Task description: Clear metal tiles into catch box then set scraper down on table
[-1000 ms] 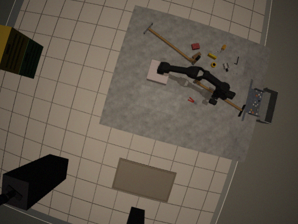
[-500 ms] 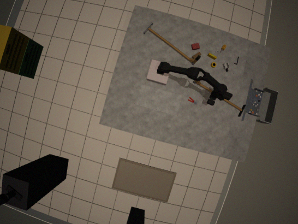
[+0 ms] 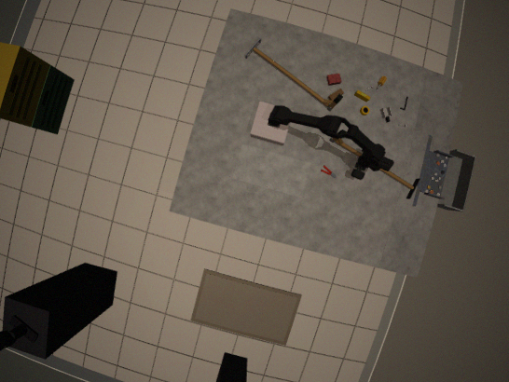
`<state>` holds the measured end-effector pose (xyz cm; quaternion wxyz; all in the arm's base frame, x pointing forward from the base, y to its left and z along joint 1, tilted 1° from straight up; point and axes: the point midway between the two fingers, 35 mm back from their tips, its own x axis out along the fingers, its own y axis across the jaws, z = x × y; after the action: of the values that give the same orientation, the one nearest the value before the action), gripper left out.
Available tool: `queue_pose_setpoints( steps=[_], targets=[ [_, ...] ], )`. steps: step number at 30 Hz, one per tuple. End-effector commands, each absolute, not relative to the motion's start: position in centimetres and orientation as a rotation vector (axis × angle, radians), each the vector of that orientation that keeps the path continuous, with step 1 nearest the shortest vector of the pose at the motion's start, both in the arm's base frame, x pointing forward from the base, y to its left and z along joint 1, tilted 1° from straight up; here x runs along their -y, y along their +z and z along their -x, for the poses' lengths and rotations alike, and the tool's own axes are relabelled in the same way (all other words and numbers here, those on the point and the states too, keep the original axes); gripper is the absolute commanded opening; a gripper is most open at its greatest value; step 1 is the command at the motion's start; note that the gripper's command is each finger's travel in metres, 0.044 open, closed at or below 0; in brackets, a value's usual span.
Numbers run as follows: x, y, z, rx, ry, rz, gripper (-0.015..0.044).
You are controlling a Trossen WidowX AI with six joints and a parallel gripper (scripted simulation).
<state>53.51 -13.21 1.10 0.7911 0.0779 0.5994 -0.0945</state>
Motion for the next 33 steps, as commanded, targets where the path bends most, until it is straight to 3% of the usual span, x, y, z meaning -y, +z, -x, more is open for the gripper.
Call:
queue_pose_setpoints(
  steps=[1,33],
  targets=[
    [12.8,0.9,-53.6,-1.293,-0.202,-0.171,0.0],
    [9.9,1.0,-54.8,-1.284,-0.2,-0.173,0.0]
  ],
)
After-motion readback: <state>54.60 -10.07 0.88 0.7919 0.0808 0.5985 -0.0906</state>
